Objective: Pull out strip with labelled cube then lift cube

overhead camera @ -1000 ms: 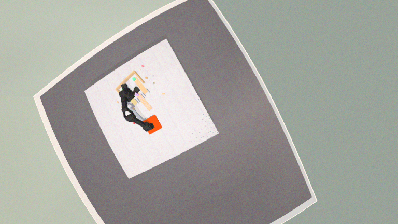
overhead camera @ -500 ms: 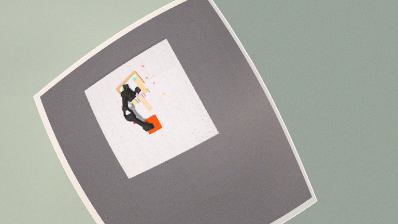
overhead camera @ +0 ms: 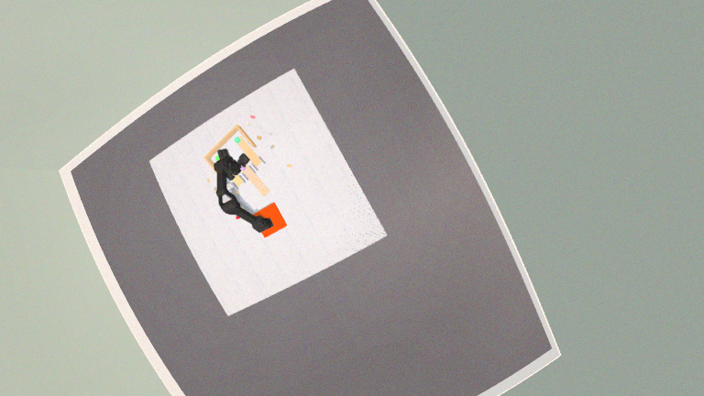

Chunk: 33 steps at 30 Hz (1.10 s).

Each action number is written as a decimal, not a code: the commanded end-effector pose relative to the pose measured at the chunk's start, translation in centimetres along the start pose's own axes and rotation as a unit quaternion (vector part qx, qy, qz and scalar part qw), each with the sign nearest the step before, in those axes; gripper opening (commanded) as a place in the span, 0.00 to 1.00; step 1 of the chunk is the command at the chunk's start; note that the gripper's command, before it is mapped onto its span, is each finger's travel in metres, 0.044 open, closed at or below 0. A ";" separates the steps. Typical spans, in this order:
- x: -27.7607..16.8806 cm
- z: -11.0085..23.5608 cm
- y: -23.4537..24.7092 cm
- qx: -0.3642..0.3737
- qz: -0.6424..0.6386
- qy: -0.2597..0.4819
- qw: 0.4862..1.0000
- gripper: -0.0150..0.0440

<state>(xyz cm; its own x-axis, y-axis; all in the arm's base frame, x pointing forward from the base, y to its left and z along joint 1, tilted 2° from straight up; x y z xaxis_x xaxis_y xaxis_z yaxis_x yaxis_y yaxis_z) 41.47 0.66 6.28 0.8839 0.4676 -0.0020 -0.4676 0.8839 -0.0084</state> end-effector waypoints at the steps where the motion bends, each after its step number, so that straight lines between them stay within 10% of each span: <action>1: 0.0 0.0 0.0 0.000 0.000 0.000 1.000 0.43; 7: -0.2 0.2 0.1 0.000 0.000 0.000 1.000 0.25; 33: -6.8 4.2 3.4 0.004 -0.003 0.002 1.000 0.25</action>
<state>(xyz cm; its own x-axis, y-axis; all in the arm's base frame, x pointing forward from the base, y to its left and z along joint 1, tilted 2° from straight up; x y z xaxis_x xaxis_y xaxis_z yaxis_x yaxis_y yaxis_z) 34.93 0.52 9.99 0.8840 0.4670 -0.0208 -0.4671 0.8842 0.0011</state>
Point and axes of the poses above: the point midway between the two fingers, 35 mm back from their tips, its own z axis back along the fingers, its own y axis across the jaws, x = y × z, the point moved 4 cm from there along z, back along the fingers, and after that the axes turned 6 degrees about z, right-handed, at the moved point
